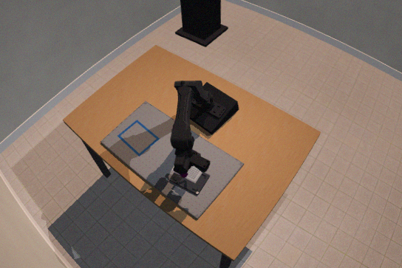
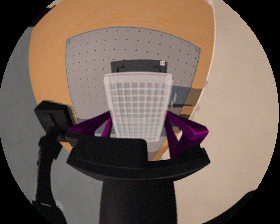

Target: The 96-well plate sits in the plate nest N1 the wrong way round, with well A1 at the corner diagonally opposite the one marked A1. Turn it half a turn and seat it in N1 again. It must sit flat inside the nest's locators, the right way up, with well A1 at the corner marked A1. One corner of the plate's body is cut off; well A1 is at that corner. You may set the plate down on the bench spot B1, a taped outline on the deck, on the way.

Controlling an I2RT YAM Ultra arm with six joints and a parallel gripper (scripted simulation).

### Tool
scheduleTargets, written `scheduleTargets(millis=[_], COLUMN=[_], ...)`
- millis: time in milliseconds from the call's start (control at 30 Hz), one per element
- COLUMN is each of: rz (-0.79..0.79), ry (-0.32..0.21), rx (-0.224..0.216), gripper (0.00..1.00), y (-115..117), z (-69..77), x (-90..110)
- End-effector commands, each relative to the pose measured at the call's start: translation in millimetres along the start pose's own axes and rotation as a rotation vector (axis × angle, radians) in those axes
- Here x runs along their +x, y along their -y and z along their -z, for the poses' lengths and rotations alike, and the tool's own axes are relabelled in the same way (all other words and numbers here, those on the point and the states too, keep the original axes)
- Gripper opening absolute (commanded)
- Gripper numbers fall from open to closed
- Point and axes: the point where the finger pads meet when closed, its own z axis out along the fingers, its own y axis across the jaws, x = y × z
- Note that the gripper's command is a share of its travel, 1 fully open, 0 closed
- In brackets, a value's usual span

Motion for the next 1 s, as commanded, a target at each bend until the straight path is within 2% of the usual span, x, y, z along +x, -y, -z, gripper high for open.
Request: scheduleTargets(millis=[0, 867, 967], rz=[0.027, 0.024, 0.022], ry=[0.019, 0.010, 0.015], rx=[0.045, 0.023, 0.035], gripper=[0.00, 0.00, 0.00], y=[4.7, -2.8, 0.8], z=[16.9, 9.2, 13.3], x=[-5.3, -4.5, -5.5])
